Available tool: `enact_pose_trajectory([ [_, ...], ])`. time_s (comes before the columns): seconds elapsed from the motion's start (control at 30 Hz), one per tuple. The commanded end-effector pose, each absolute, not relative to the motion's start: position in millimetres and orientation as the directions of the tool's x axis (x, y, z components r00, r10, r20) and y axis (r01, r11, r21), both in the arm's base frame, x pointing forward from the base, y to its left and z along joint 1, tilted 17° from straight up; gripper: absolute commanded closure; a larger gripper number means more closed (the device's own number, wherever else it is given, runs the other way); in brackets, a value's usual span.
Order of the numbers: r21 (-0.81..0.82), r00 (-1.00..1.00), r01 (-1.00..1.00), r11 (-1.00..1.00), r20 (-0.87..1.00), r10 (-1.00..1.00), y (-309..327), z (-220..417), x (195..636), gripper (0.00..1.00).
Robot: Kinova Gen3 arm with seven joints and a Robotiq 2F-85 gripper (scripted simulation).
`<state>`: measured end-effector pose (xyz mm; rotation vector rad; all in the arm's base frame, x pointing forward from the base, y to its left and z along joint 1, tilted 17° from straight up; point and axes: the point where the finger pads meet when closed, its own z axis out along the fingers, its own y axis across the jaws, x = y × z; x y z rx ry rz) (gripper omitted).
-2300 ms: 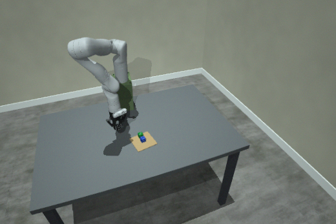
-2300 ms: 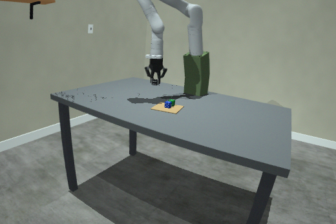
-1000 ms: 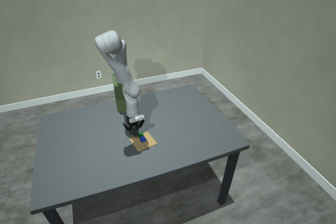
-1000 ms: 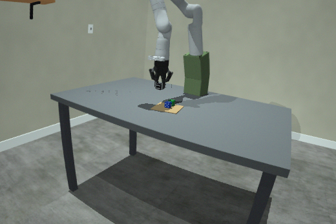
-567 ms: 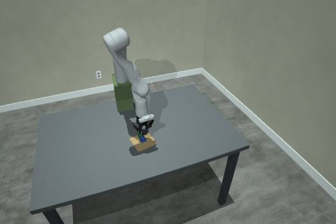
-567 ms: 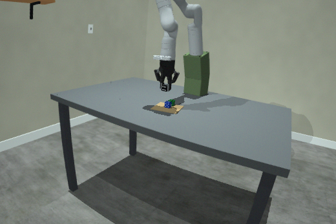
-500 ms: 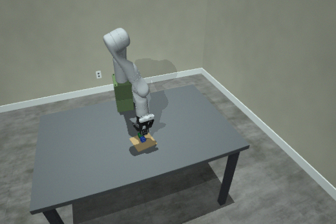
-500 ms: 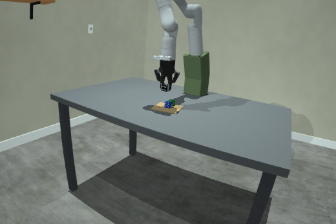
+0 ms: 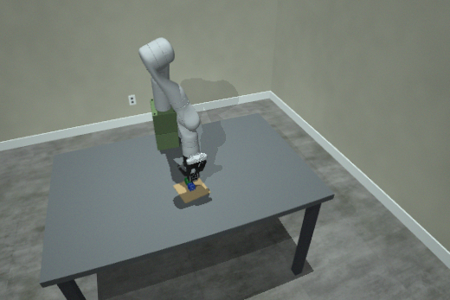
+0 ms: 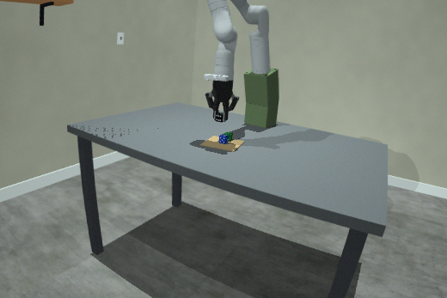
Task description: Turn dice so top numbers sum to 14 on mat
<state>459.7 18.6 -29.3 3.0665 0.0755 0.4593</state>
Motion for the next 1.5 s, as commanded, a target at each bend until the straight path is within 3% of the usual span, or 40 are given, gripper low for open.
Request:
enact_pose_trajectory([
  [0.0, 0.048, 0.956, 0.043, -0.998, 0.289, 0.055, 19, -32, 461, 0.74],
  [0.7, 0.049, 0.956, 0.043, -0.998, 0.287, 0.056, 16, -106, 486, 0.74],
  [1.47, 0.049, 0.956, 0.043, -0.998, 0.287, 0.056, 15, -117, 490, 0.74],
])
